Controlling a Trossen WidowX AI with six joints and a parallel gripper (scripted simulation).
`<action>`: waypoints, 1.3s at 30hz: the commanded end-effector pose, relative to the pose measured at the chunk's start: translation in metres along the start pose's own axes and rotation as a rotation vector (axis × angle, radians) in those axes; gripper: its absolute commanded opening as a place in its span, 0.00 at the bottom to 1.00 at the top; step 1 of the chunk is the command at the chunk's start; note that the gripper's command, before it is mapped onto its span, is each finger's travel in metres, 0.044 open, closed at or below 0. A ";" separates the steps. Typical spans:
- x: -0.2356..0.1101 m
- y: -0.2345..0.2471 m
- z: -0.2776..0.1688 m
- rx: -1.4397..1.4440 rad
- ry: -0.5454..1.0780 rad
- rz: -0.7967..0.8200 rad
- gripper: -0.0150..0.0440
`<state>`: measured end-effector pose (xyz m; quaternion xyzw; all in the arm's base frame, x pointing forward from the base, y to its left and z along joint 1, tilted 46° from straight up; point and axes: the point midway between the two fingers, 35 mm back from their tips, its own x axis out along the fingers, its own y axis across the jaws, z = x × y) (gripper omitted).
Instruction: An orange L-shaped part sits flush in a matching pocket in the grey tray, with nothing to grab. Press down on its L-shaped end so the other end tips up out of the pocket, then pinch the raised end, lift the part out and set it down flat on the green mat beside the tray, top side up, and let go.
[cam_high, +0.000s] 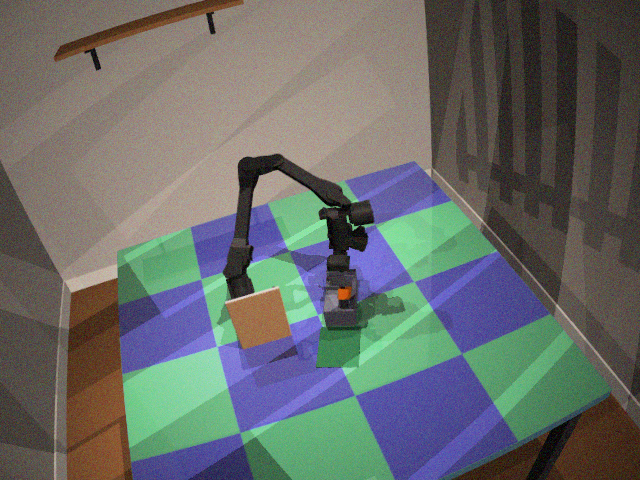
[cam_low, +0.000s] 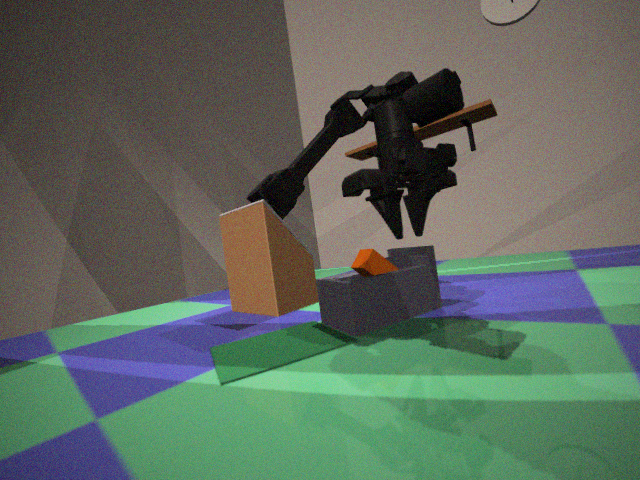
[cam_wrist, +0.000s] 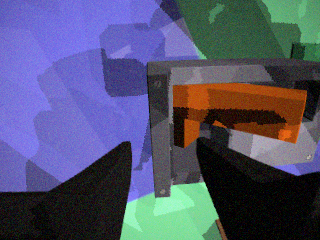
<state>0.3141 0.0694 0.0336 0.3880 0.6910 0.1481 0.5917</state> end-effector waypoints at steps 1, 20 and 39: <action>-0.041 -0.003 -0.003 -0.008 -0.007 0.002 0.56; -0.037 -0.003 -0.002 -0.002 -0.009 0.006 0.56; -0.038 -0.021 0.002 -0.357 -0.011 0.000 0.73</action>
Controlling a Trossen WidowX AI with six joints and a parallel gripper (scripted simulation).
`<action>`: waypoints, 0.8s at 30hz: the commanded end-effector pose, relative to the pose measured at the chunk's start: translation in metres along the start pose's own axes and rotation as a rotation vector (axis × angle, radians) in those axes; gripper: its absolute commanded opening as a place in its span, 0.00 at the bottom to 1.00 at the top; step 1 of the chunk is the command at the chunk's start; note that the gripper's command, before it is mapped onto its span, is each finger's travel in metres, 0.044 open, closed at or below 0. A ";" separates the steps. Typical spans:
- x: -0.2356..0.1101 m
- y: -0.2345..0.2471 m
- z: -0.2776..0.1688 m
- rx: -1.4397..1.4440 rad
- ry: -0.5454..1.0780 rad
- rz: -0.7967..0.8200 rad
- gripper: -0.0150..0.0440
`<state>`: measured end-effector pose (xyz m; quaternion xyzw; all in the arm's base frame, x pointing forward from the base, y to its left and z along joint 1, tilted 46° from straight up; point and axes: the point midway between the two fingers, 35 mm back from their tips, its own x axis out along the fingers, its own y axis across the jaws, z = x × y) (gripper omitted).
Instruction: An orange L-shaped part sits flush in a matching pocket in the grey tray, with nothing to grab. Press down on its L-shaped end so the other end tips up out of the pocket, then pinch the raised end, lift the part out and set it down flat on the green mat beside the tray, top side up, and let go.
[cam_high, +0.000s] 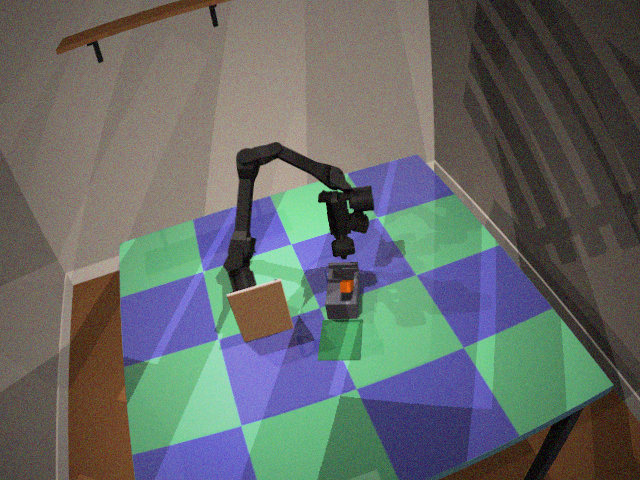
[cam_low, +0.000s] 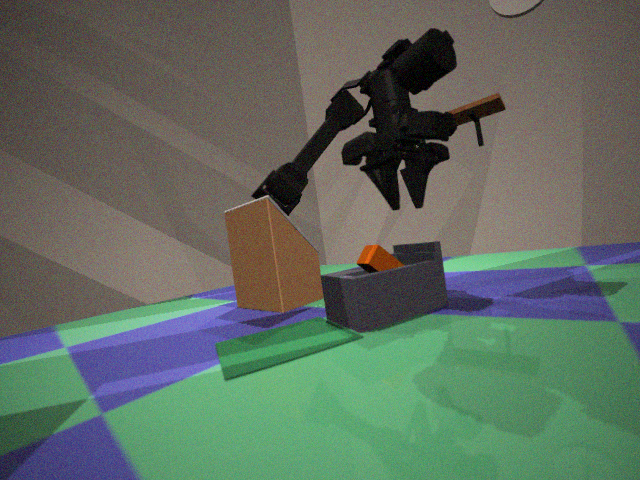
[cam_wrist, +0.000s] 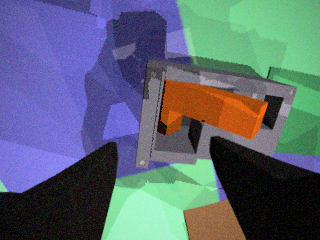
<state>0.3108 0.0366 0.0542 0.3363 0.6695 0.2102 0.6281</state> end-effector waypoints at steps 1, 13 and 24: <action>-0.001 -0.016 0.000 -0.260 0.003 -0.007 0.73; -0.003 -0.065 -0.003 -1.271 0.011 -0.006 0.73; -0.003 -0.071 -0.004 -1.397 0.012 -0.005 0.73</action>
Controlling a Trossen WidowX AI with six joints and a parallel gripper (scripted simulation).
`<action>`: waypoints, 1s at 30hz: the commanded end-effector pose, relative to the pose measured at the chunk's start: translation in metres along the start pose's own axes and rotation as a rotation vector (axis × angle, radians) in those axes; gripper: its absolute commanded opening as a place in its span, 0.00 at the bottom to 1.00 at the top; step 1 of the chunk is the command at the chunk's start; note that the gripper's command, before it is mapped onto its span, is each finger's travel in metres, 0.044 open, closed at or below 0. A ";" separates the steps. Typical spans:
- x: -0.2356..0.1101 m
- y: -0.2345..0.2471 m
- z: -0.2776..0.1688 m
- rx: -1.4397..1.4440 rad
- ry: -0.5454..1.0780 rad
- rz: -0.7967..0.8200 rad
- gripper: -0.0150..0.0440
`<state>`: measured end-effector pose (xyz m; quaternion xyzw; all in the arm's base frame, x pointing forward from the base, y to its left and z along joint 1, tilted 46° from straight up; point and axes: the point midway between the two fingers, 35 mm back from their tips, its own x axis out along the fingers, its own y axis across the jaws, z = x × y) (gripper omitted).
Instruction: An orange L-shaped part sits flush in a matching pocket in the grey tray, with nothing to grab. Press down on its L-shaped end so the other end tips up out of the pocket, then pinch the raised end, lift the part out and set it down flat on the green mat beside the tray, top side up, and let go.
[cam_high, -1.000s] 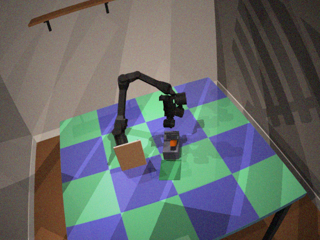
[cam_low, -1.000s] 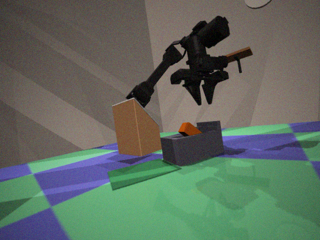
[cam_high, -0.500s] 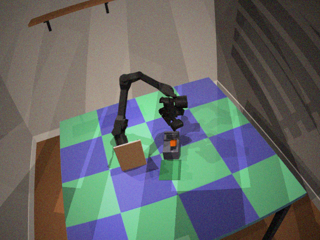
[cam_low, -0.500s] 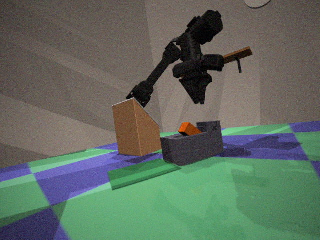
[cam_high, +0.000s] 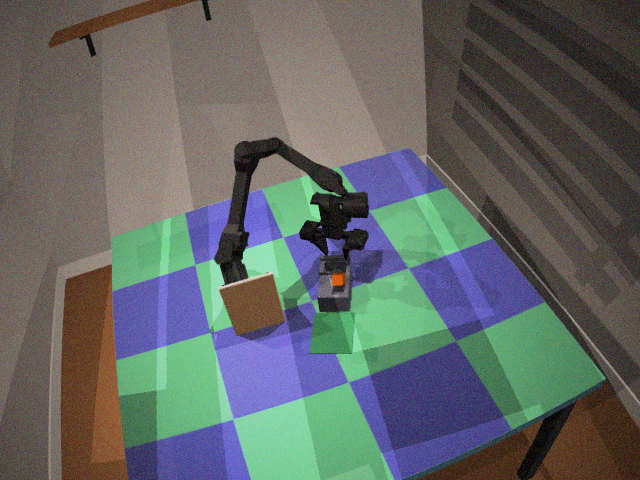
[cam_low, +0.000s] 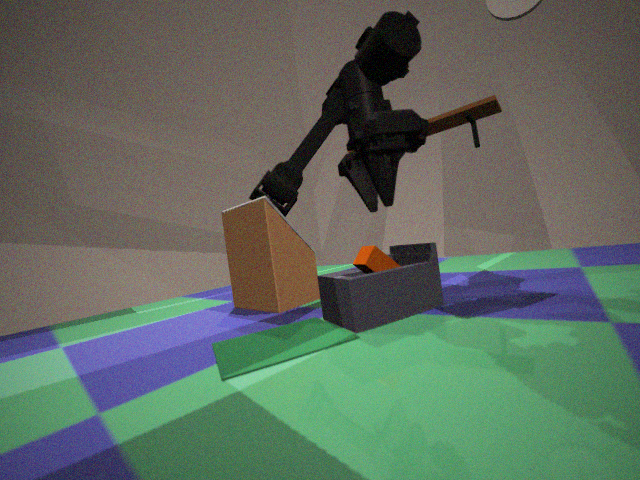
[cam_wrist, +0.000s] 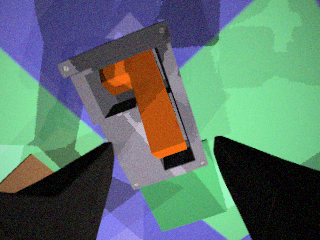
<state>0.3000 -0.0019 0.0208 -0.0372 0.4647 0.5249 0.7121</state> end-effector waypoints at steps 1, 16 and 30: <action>0.001 -0.006 -0.018 -0.311 0.011 0.004 0.73; 0.032 -0.006 -0.018 -0.311 0.009 0.005 0.73; 0.049 -0.007 -0.018 -0.311 0.010 0.004 0.73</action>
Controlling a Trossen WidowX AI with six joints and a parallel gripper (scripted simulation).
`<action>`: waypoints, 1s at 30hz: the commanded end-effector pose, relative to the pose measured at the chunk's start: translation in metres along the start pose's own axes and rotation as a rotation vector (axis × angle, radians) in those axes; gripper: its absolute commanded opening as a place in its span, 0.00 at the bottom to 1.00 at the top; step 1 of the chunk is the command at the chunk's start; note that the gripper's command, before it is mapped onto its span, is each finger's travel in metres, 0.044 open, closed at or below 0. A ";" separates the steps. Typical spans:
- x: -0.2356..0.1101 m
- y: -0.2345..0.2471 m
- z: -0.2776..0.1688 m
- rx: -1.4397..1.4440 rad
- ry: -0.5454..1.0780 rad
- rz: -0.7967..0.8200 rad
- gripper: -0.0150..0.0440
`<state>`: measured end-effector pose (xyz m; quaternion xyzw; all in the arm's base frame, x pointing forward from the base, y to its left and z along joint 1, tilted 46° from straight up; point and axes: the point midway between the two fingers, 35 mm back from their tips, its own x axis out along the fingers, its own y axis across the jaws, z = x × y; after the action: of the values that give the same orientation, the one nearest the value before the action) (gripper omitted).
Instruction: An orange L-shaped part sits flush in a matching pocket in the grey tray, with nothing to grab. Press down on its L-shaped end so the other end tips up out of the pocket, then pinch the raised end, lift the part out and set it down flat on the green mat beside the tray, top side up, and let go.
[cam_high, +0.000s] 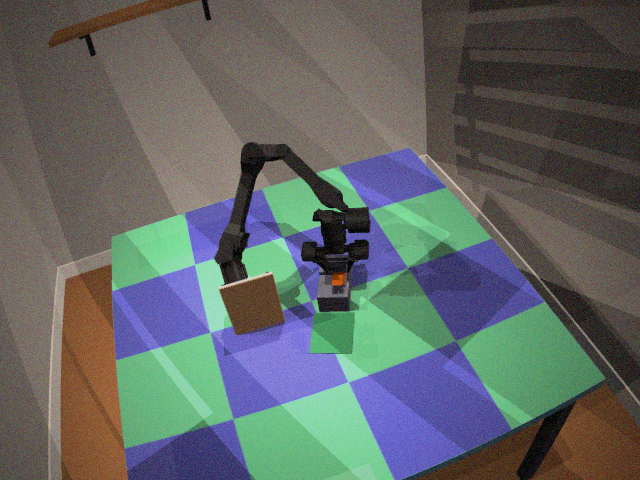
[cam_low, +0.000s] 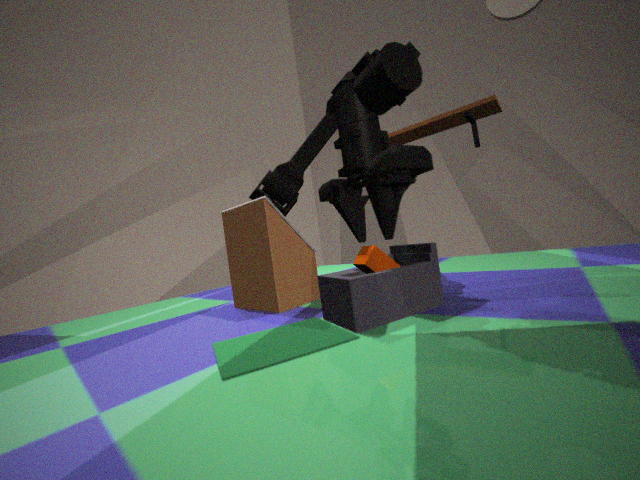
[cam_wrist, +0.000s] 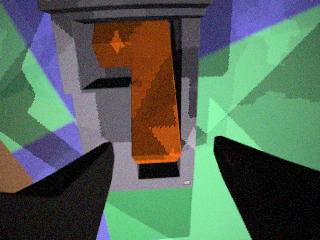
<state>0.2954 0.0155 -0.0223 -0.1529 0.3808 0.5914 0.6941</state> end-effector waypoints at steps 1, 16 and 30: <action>0.008 0.001 0.000 0.006 -0.005 0.004 0.73; 0.032 0.002 0.000 0.006 -0.007 0.005 0.73; 0.035 0.001 0.001 0.000 -0.002 0.003 0.51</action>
<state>0.2945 0.0407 -0.0465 -0.1507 0.3809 0.5921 0.6940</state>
